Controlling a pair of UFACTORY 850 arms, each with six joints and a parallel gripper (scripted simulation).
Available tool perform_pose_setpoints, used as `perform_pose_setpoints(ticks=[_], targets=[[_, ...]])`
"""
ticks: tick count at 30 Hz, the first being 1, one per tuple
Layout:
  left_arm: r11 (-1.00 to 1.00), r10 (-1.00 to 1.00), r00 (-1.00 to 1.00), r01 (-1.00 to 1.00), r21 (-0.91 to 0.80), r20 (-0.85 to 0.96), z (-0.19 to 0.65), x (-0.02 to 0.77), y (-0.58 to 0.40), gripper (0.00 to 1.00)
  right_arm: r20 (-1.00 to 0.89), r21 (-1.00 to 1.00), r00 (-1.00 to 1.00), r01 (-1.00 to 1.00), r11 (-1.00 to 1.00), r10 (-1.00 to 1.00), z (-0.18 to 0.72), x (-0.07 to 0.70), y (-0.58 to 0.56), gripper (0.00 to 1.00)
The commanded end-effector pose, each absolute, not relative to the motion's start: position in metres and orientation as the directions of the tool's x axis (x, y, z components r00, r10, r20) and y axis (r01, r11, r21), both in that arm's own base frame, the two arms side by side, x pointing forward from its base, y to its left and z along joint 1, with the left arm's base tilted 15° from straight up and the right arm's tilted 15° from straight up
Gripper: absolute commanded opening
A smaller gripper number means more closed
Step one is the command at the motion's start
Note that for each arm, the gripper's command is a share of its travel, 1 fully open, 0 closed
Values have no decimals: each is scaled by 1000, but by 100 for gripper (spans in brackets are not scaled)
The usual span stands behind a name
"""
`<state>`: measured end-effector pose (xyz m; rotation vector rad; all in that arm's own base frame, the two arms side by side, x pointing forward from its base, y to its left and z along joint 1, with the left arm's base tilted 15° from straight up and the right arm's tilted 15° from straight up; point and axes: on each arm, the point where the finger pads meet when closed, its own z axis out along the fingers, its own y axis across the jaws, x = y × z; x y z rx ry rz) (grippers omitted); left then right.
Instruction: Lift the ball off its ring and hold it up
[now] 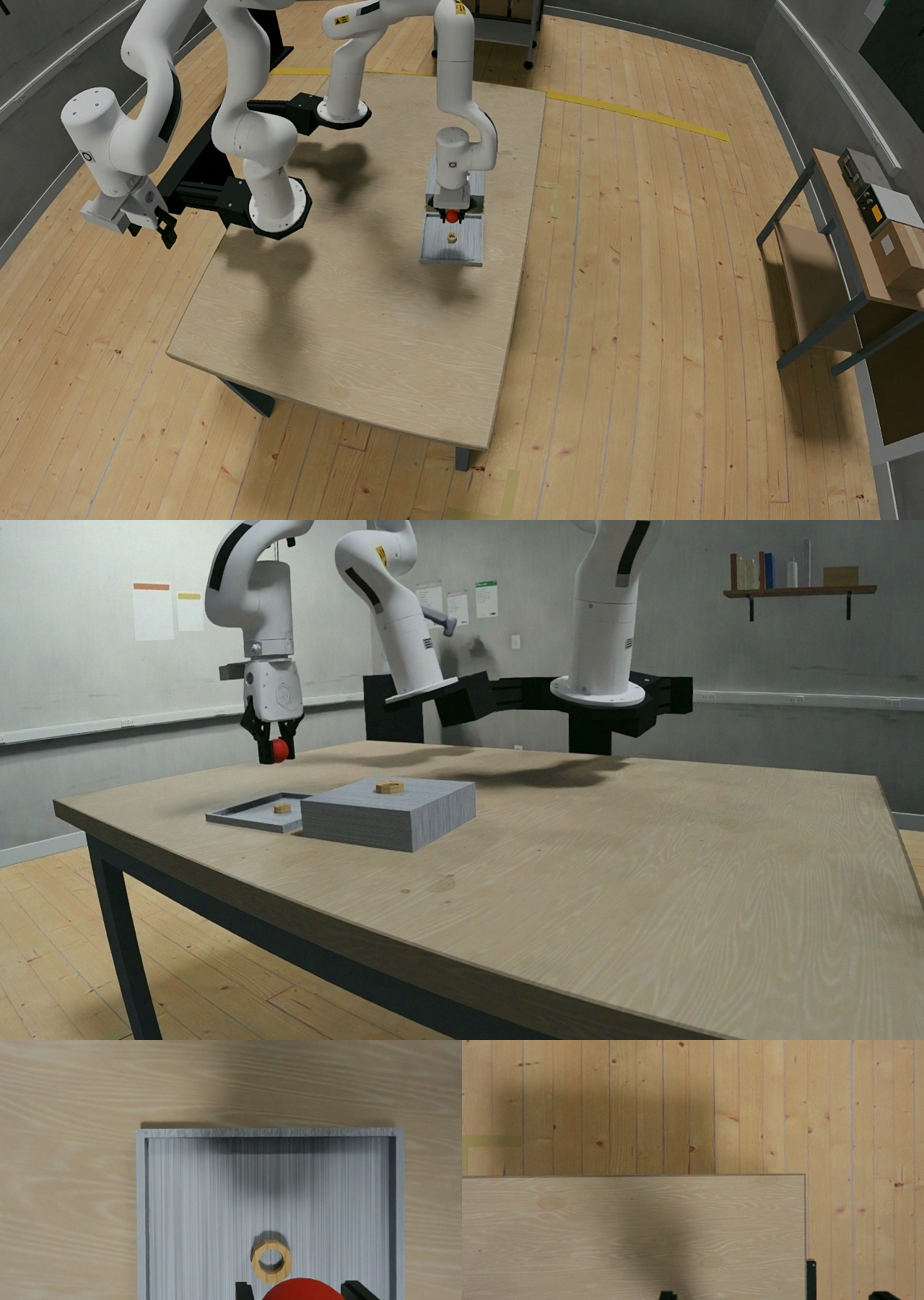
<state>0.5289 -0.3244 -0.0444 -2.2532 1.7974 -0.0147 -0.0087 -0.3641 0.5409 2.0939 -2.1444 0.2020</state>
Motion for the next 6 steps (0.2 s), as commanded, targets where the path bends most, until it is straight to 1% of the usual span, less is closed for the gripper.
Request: perform_pose_setpoints(ticks=[1,6], targets=[[-202,-960,235,-957,-208,-150,-44,530,-325,0,193,0,-23,-1000,24,-981,542,-9,-364,100],[-202,-960,235,-957,-208,-150,-44,530,-325,0,193,0,-23,-1000,24,-981,542,-9,-364,100]])
